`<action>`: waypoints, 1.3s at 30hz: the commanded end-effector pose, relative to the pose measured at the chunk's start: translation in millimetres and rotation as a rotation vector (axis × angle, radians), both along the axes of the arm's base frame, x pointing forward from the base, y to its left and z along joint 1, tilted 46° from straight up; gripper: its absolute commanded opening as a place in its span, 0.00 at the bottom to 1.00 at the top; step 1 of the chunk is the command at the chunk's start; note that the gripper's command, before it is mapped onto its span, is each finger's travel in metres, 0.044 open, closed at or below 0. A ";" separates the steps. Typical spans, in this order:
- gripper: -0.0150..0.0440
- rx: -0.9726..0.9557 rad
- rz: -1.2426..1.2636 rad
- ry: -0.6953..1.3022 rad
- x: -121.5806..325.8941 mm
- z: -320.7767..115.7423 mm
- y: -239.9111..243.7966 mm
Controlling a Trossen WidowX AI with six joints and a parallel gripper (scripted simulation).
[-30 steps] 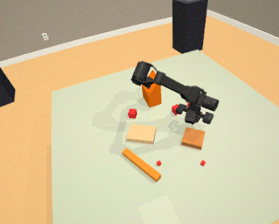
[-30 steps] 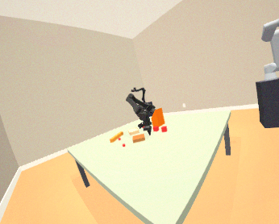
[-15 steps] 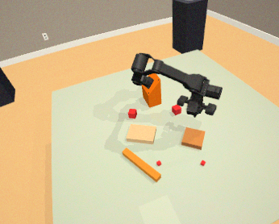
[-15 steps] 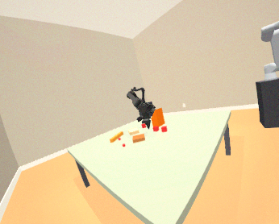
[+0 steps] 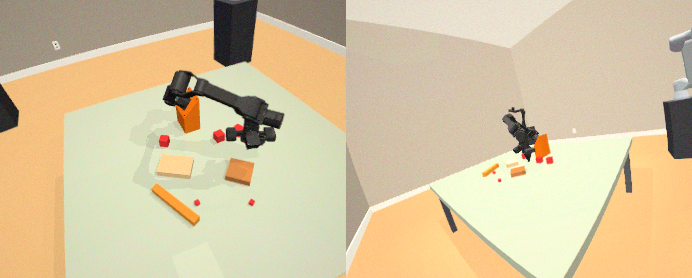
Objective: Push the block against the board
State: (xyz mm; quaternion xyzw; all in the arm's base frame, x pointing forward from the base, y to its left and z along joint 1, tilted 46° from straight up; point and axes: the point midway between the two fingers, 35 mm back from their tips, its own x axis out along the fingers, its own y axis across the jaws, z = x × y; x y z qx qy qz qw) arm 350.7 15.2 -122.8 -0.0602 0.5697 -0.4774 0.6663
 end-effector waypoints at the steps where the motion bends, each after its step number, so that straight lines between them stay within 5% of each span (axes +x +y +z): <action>1: 0.25 0.009 0.078 0.088 7.7 -2.8 -1.8; 33: 0.25 0.128 0.857 0.870 79.1 -11.2 -7.1; 39: 0.25 0.128 0.860 0.873 79.1 -13.5 -9.3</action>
